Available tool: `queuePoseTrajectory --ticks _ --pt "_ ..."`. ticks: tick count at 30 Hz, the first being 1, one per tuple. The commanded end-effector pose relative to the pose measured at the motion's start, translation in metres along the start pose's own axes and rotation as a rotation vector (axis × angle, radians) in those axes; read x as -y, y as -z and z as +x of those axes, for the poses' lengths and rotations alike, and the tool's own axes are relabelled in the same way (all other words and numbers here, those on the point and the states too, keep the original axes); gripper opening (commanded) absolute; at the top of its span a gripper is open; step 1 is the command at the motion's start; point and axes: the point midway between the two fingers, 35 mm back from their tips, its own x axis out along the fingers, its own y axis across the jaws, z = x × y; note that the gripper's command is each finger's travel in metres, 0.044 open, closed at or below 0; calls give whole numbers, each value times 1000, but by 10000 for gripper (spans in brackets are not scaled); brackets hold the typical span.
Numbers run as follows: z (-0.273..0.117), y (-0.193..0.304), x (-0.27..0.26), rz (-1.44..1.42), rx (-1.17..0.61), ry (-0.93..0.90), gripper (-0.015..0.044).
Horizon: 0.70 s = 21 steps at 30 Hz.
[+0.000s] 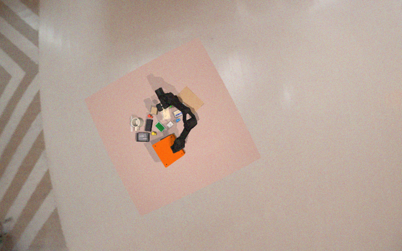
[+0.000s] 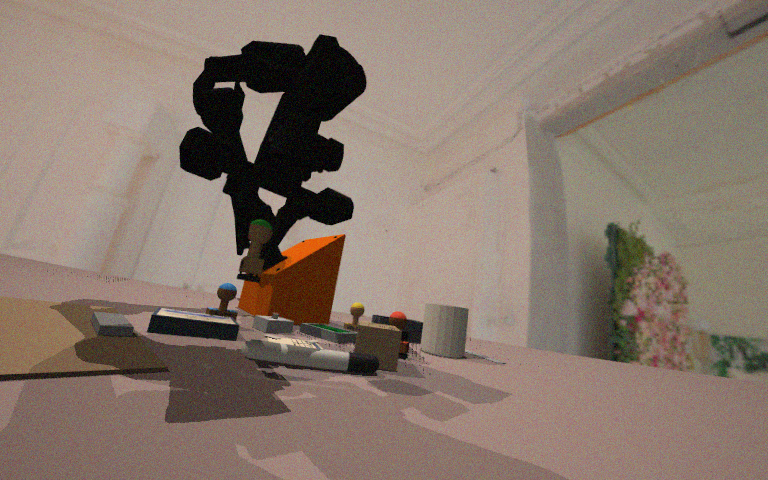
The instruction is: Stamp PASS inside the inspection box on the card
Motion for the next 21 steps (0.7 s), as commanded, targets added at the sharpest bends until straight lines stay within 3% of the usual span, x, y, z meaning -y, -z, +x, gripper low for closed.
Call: queuePoseTrajectory --ticks 1,21 --pt "1 9 -33 -14 -10 -17 0" --pt "-5 85 -155 -18 -19 -26 0"
